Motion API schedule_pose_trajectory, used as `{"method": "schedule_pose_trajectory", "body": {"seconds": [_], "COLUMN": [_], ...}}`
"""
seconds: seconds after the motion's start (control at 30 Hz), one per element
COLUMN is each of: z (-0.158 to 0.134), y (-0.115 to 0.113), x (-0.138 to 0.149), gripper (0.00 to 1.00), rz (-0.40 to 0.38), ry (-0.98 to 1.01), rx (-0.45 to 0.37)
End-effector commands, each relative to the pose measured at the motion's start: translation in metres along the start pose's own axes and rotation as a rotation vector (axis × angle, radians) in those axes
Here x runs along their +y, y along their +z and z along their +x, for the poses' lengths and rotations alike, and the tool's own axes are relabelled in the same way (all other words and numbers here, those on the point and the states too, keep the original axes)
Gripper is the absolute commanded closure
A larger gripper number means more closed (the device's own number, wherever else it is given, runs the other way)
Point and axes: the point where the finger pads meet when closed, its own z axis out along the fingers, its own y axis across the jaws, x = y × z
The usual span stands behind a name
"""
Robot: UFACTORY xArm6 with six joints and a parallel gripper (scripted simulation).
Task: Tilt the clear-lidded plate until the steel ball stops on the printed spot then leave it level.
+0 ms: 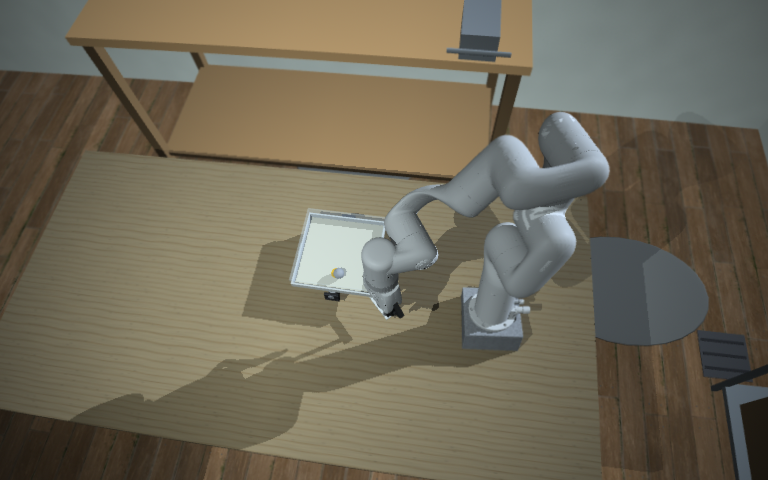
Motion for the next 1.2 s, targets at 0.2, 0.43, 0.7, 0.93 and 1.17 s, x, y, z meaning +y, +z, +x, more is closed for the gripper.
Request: {"method": "schedule_pose_trajectory", "body": {"seconds": [0.2, 0.43, 0.7, 0.93, 1.17], "z": [-0.001, -0.001, -0.001, -0.001, -0.001], "y": [-0.012, -0.024, -0.037, -0.046, -0.054], "x": [-0.001, -0.001, -0.001, -0.001, -0.001], "gripper": [0.39, 0.39, 0.39, 0.39, 0.39], "rz": [0.001, 0.002, 0.001, 0.001, 0.002], "ry": [0.0, 0.0, 0.0, 0.0, 0.0], "rx": [-0.004, -0.004, -0.004, -0.004, -0.004]}}
